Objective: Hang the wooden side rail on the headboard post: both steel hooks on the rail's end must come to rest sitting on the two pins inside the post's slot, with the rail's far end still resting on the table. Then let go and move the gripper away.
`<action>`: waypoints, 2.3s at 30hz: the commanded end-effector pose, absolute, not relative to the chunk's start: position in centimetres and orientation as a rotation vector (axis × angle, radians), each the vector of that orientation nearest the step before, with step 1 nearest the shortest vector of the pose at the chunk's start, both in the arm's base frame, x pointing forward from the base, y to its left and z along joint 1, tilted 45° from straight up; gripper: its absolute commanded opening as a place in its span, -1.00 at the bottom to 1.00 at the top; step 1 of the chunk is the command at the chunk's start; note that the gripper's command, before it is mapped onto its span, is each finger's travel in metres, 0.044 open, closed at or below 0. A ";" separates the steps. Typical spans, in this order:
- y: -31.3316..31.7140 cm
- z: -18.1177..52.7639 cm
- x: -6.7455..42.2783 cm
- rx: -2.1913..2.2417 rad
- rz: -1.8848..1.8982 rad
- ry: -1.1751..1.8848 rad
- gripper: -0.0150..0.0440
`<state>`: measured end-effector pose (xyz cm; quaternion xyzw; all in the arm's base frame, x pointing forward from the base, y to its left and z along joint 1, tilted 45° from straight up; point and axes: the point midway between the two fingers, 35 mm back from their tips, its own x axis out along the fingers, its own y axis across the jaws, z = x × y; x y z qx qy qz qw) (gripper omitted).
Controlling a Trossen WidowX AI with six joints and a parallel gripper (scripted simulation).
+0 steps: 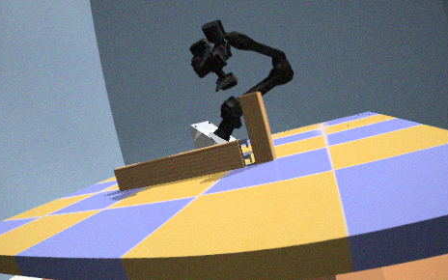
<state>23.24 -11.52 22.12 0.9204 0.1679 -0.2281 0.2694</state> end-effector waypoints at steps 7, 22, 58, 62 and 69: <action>-1.4 17.8 25.9 3.197 -1.112 0.964 1.00; 0.3 17.3 25.8 3.260 -1.271 1.049 1.00; -2.5 18.9 30.4 2.606 -1.199 1.376 1.00; -2.7 19.0 30.9 2.527 -1.177 1.433 1.00; -2.7 19.0 30.9 2.527 -1.177 1.433 1.00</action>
